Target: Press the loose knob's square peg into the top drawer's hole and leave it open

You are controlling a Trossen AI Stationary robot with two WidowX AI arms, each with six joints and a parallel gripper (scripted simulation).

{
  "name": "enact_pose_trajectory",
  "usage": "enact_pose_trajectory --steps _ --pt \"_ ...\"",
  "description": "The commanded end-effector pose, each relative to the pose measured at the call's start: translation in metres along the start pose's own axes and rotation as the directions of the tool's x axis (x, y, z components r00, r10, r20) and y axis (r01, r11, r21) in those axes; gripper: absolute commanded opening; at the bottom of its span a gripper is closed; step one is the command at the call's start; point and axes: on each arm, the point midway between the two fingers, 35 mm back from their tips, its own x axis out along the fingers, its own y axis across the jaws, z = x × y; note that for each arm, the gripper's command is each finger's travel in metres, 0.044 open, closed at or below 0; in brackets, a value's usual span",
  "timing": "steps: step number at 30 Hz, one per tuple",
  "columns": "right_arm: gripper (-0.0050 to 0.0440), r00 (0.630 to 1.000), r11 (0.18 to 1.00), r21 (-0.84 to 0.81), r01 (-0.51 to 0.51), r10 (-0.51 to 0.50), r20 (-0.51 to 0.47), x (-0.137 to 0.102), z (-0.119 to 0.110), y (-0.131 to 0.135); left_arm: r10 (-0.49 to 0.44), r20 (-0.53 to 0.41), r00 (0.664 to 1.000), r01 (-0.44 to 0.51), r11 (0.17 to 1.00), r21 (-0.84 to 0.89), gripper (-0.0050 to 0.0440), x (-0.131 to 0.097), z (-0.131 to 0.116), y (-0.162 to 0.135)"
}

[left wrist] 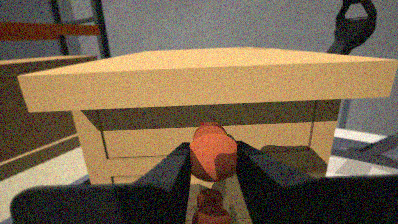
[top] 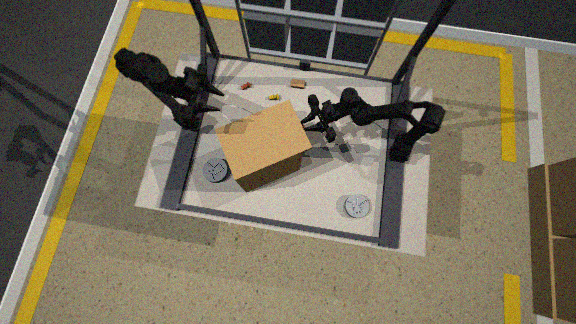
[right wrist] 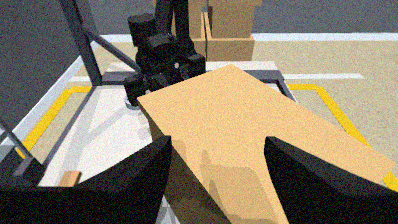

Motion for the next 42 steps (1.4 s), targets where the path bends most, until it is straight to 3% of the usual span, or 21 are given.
enact_pose_trajectory --steps 1,42 --pt "0.024 1.0 1.0 0.005 -0.005 0.005 -0.003 0.005 0.0 0.0 0.002 0.023 1.0 -0.001 1.0 -0.023 0.0082 0.002 0.012 0.001" --pt "0.024 1.0 1.0 0.004 -0.004 0.004 0.001 0.052 0.0 0.001 0.01 0.034 0.999 -0.008 0.999 -0.039 0.0082 0.026 0.014 -0.001"
